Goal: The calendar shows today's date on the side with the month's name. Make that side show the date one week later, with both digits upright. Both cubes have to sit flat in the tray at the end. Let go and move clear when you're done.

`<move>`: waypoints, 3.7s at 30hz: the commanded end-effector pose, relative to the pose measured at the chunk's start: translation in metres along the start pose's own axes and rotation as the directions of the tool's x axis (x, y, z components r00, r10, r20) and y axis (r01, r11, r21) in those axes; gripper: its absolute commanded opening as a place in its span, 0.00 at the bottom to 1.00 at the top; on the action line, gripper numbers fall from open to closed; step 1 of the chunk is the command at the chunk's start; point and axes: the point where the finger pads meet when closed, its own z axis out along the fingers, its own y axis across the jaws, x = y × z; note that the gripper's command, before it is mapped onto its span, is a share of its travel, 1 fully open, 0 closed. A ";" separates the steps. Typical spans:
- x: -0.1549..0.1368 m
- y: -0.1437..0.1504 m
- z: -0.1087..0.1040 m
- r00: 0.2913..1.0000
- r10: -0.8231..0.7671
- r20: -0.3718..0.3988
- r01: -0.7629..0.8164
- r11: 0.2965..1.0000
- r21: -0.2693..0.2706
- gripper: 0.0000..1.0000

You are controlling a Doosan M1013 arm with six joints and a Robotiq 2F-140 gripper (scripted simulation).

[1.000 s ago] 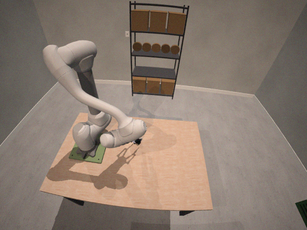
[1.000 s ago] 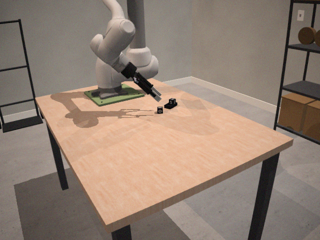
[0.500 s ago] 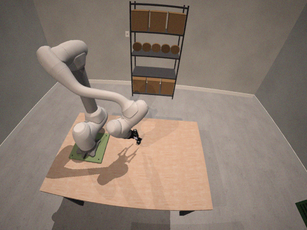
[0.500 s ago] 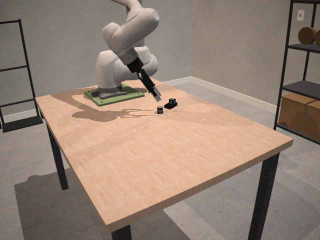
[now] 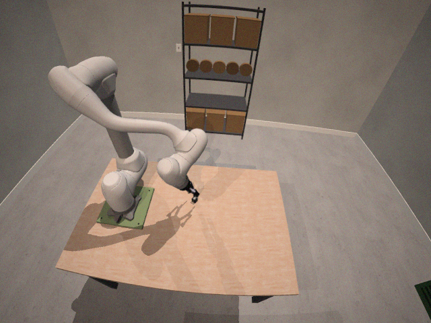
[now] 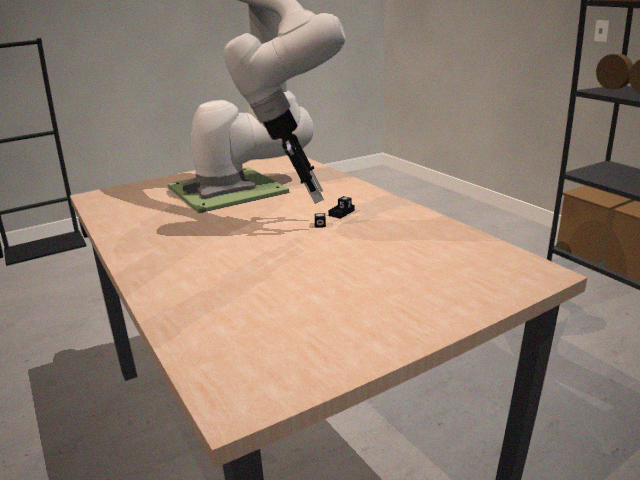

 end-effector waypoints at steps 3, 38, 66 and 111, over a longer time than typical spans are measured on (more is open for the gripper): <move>0.002 0.002 -0.001 0.991 0.005 0.137 -0.004 1.000 -0.007 0.46; 0.014 0.004 0.000 0.907 0.011 0.421 -0.003 1.000 -0.020 1.00; 0.018 0.004 -0.009 0.907 -0.015 0.421 0.021 1.000 -0.009 0.35; 0.014 0.004 0.000 0.907 -0.016 0.421 0.021 1.000 -0.008 0.35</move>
